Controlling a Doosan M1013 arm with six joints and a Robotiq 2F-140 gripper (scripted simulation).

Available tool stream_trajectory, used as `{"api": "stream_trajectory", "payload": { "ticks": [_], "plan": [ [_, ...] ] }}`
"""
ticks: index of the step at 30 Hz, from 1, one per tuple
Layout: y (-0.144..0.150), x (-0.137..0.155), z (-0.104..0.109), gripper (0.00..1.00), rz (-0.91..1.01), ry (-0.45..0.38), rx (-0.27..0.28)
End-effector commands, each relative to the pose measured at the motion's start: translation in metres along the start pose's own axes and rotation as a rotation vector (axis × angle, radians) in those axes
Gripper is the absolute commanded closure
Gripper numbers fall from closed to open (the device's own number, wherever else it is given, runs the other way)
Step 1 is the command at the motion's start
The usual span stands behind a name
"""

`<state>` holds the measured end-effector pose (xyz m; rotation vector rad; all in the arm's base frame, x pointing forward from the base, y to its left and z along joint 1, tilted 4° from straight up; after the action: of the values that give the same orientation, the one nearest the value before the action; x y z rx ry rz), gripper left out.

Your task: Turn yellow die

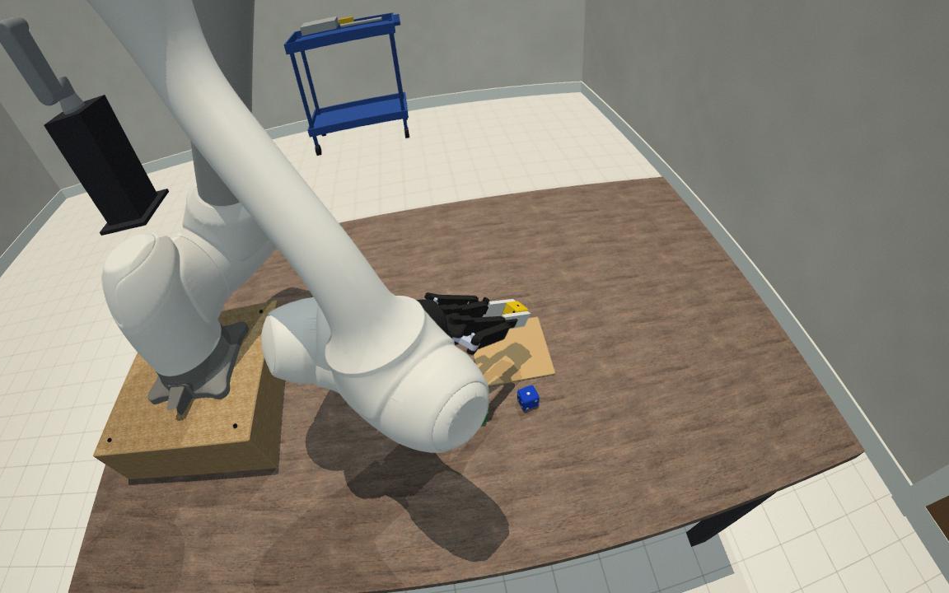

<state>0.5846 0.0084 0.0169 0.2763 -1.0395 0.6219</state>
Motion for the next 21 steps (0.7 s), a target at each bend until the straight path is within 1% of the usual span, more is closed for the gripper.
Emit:
{"api": "stream_trajectory", "payload": {
  "ticks": [1, 10, 21],
  "plan": [
    [0.004, -0.002, -0.001, 0.84, 0.006, -0.050, -0.009],
    [0.004, -0.005, -0.003, 0.84, 0.006, -0.050, -0.009],
    [0.007, -0.025, -0.015, 0.84, 0.006, -0.050, -0.009]
  ]
}}
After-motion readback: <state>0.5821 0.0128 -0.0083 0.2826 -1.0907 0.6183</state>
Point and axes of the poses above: the point where the finger pads meet when closed, its own z axis back along the fingers, its own y axis across the jaws, x = y × z, the point moved 1 cm from there along z, back along the fingers, and after that the axes turned 10 degrees about z, right-handed, at the moved point
